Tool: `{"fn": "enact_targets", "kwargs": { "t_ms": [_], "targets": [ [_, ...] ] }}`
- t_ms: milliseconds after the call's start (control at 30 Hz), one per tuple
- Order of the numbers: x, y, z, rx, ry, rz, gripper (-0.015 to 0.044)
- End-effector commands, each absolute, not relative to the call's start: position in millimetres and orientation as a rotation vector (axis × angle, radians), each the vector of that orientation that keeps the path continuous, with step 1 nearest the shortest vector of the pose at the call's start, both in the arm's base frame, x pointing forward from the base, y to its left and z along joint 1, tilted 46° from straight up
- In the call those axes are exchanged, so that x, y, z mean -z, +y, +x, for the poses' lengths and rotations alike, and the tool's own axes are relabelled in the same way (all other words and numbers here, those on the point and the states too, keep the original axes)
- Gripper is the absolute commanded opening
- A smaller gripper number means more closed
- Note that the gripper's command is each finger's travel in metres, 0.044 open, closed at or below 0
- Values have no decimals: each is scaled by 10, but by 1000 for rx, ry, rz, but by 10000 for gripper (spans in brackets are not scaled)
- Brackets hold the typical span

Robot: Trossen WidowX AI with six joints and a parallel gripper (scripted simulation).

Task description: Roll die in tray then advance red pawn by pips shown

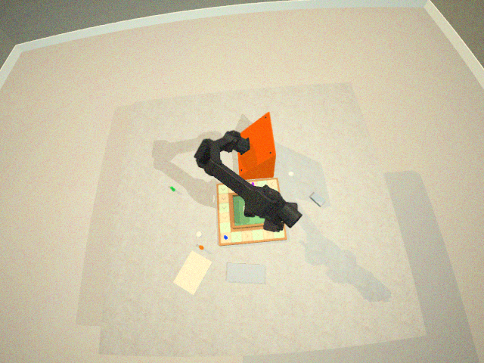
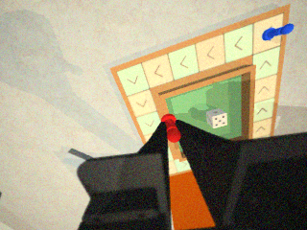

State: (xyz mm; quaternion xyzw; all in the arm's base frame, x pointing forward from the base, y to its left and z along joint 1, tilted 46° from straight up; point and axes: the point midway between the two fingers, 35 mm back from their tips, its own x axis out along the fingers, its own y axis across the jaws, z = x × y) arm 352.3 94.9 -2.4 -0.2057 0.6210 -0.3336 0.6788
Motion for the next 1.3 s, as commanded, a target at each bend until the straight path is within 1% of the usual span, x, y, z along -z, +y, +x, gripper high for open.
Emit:
{"fn": "enact_targets", "kwargs": {
  "t_ms": [0, 733, 1267],
  "targets": [
    [110, 955, 3411, 752, 1396, -453, 0],
    [616, 885, 2651, 755, 1397, -456, 0],
    [874, 627, 2627, 757, 1397, -457, 0]
  ]
}}
